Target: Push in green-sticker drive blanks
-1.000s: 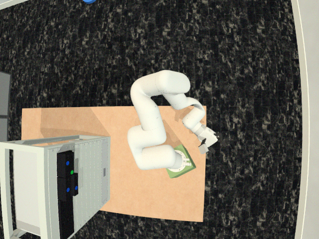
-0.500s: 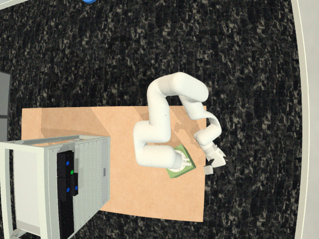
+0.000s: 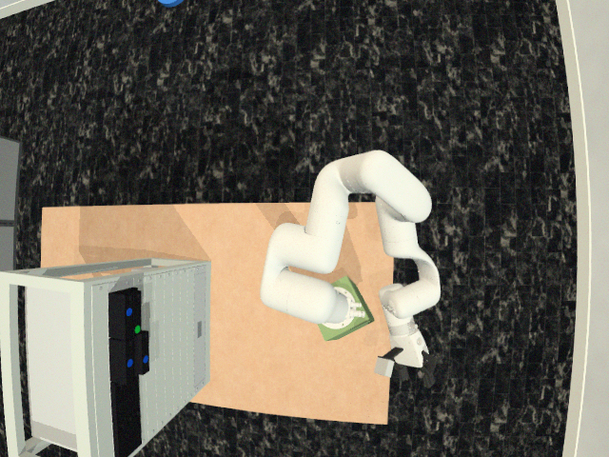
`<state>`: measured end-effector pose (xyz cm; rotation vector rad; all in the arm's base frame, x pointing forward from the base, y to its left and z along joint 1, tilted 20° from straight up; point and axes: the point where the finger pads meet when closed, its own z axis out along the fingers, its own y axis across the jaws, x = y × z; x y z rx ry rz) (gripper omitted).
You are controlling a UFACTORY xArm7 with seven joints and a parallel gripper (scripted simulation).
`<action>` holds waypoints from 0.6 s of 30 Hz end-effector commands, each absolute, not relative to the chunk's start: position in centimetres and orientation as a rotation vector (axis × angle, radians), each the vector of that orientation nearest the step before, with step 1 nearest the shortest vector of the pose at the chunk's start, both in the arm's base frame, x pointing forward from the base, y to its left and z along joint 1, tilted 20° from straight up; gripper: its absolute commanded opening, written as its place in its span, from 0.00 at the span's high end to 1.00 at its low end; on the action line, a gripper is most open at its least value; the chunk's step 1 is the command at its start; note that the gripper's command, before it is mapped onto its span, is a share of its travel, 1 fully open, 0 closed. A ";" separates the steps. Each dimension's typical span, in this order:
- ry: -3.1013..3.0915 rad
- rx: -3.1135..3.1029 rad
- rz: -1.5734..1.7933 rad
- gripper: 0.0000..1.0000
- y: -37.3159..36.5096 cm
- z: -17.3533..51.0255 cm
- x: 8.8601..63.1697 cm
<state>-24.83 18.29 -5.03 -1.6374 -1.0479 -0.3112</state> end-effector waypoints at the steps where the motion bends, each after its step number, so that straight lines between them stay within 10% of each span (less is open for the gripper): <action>1: -0.946 -1.703 -0.384 0.00 23.9 -3.5 -22.2; 18: -0.513 -1.819 -0.705 0.00 33.3 5.0 -8.1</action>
